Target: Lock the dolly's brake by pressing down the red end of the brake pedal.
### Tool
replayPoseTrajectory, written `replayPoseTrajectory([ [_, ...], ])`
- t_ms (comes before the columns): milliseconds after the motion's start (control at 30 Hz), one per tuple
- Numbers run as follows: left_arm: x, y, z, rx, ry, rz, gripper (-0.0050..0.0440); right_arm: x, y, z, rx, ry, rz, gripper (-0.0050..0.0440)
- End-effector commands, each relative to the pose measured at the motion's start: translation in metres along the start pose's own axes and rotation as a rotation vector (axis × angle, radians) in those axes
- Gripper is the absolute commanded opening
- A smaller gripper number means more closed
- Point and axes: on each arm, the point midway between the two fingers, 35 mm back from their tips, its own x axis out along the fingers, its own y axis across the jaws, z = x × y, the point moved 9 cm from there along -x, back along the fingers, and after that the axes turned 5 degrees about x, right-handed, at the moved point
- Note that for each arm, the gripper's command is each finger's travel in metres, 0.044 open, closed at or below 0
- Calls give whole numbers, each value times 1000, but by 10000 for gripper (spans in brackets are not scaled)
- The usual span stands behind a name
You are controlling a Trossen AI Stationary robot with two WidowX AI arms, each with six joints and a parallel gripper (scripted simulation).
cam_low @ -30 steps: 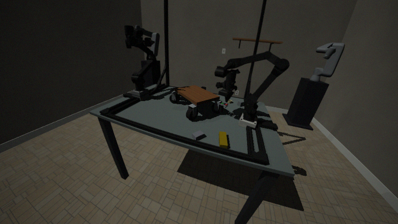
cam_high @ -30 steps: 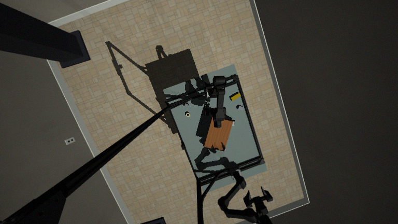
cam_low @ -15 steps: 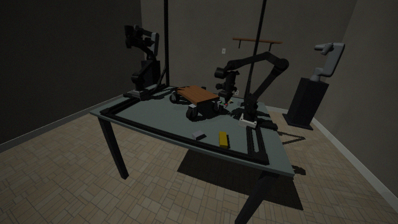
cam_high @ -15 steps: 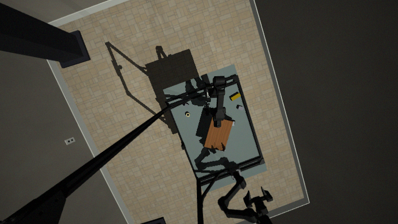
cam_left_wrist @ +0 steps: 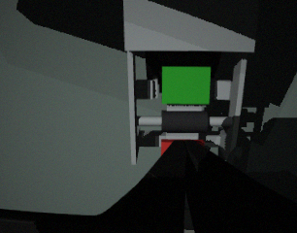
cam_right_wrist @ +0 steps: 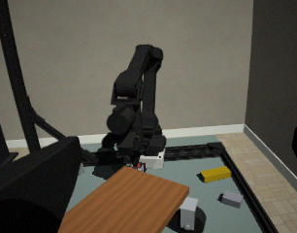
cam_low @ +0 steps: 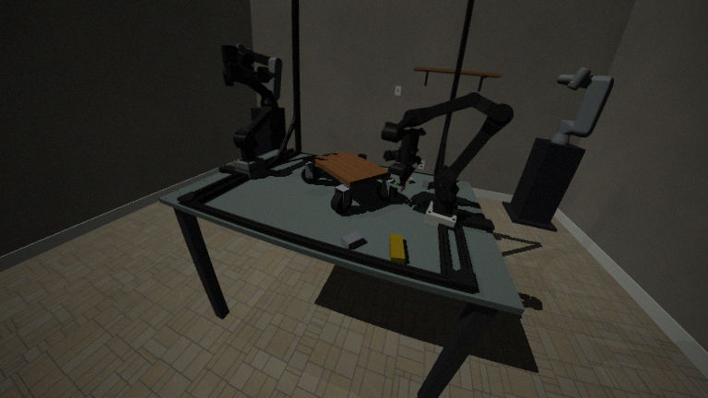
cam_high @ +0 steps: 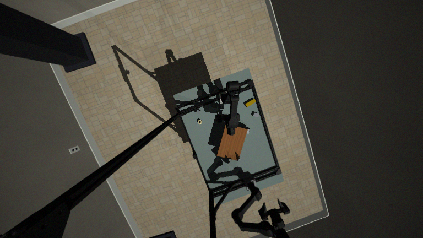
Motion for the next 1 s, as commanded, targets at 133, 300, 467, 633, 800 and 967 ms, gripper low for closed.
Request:
replayPoseTrajectory([
  [133,6,0,-1,5,11,0,0,0,0,0,1,0,2,440],
  [300,6,0,-1,5,11,0,0,0,0,0,1,0,2,440],
  [467,7,0,-2,5,11,0,0,0,0,0,1,0,2,440],
  [633,8,0,-2,5,11,0,0,0,0,0,1,0,2,440],
  [800,9,0,-2,5,11,0,0,0,0,0,1,0,2,440],
  [967,9,0,-2,5,11,0,0,0,0,0,1,0,2,440],
])
